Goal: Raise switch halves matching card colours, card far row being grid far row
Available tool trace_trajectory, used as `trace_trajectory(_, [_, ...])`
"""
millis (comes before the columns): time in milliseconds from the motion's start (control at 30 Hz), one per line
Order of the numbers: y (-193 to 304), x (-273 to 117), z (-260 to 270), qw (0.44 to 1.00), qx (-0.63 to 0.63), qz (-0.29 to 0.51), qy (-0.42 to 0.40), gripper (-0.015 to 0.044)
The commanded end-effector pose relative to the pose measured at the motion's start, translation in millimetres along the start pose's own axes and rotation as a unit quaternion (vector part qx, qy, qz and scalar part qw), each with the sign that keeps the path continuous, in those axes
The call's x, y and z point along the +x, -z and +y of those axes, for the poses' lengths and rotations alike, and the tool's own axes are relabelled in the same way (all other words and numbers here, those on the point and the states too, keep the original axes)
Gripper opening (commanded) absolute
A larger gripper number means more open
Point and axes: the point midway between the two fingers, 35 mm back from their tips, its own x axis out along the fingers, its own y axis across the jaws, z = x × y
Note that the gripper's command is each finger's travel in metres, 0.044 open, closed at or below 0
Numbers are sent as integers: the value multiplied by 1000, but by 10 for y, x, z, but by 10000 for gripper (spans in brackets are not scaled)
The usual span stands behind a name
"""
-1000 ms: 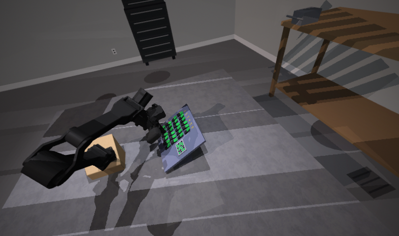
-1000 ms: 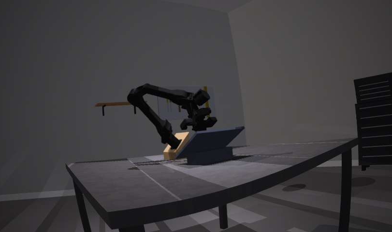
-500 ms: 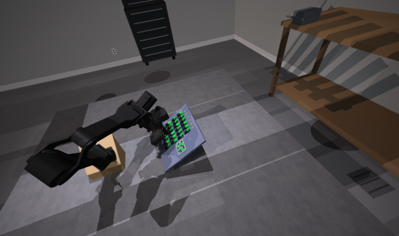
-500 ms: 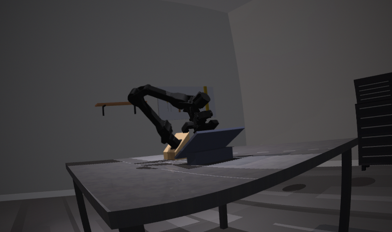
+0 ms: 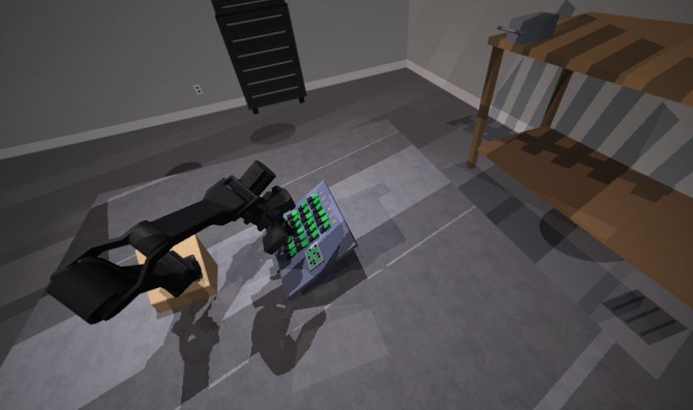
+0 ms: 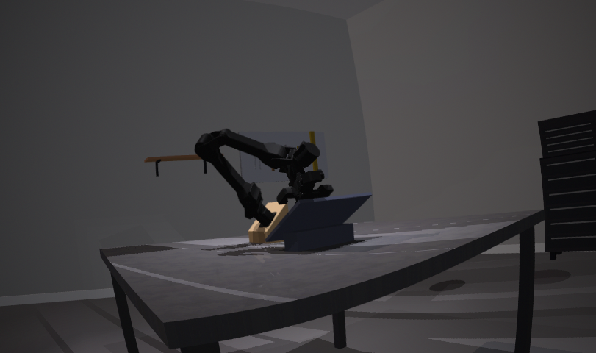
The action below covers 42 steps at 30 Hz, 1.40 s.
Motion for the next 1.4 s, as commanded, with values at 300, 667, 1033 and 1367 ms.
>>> trace_trajectory(300, [0,5,8,1000,-2,0,-2,0])
trace_trajectory(667, [0,19,8,1000,-2,0,-2,0])
trace_trajectory(1033, [0,34,8,1000,-2,0,-2,0])
trace_trajectory(1367, [1,47,8,1000,-2,0,-2,0])
